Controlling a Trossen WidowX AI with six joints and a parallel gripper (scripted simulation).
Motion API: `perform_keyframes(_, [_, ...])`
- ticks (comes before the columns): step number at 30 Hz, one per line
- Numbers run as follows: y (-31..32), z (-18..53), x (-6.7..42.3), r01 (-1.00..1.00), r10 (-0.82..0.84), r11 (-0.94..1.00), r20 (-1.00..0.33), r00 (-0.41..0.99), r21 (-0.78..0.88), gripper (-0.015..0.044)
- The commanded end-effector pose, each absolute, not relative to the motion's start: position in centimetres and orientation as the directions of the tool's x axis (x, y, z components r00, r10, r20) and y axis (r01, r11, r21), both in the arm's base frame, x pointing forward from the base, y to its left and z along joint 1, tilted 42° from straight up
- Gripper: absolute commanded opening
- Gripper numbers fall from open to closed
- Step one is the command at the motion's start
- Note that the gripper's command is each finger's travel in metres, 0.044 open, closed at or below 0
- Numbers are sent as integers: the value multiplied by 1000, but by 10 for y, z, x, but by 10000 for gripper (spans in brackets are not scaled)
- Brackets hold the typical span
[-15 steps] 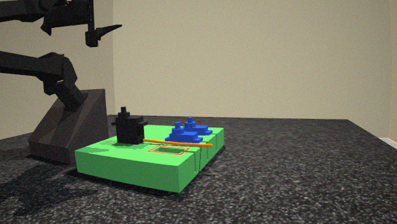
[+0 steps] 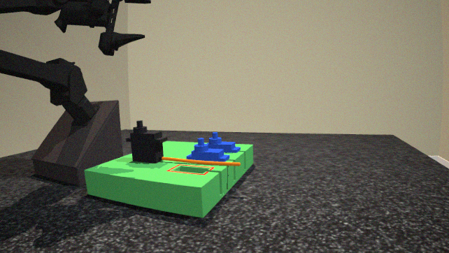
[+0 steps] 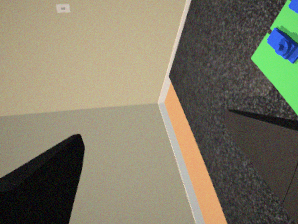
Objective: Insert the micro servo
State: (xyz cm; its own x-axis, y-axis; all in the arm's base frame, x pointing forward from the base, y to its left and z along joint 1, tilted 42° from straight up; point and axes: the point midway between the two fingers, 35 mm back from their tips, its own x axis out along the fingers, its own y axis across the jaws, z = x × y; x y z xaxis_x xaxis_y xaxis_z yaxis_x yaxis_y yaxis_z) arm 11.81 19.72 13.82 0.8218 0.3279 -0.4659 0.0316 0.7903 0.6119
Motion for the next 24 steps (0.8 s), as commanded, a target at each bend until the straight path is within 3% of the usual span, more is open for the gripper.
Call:
perform_keyframes(1, [193, 132, 129, 49, 255, 857, -504, 825, 513, 440])
perform_keyframes(13, [169, 111, 166, 134, -10, 978, -610, 792, 158, 440])
perform_keyframes(24, [133, 92, 195, 199, -258, 966, -682, 684, -165, 440])
